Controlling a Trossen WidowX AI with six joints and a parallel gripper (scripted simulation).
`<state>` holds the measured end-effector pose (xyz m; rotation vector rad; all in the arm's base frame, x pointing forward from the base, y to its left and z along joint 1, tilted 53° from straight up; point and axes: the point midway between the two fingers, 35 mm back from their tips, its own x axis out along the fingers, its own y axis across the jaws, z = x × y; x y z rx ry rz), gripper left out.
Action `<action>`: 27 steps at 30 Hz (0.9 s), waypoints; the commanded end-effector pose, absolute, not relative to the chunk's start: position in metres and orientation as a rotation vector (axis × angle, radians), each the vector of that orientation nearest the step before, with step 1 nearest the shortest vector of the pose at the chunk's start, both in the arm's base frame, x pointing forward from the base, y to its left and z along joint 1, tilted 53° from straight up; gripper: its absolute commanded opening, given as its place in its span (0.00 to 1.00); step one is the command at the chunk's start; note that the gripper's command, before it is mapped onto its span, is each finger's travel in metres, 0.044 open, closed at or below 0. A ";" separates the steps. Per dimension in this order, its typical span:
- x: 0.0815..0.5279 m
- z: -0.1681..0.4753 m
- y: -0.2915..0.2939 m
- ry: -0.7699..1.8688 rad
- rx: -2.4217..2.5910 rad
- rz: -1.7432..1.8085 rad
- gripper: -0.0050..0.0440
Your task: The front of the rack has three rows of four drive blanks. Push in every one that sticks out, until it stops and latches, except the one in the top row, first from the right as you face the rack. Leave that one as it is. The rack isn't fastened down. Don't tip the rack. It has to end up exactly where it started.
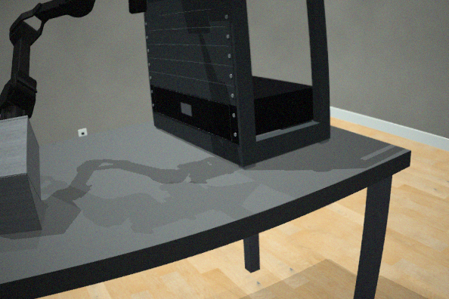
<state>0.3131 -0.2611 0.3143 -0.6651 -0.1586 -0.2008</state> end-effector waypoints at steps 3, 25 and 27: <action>0.319 0.323 -0.264 -0.167 -0.680 -0.211 0.10; 0.333 0.330 -0.267 -0.167 -0.680 -0.211 0.10; 0.333 0.330 -0.267 -0.167 -0.680 -0.211 0.10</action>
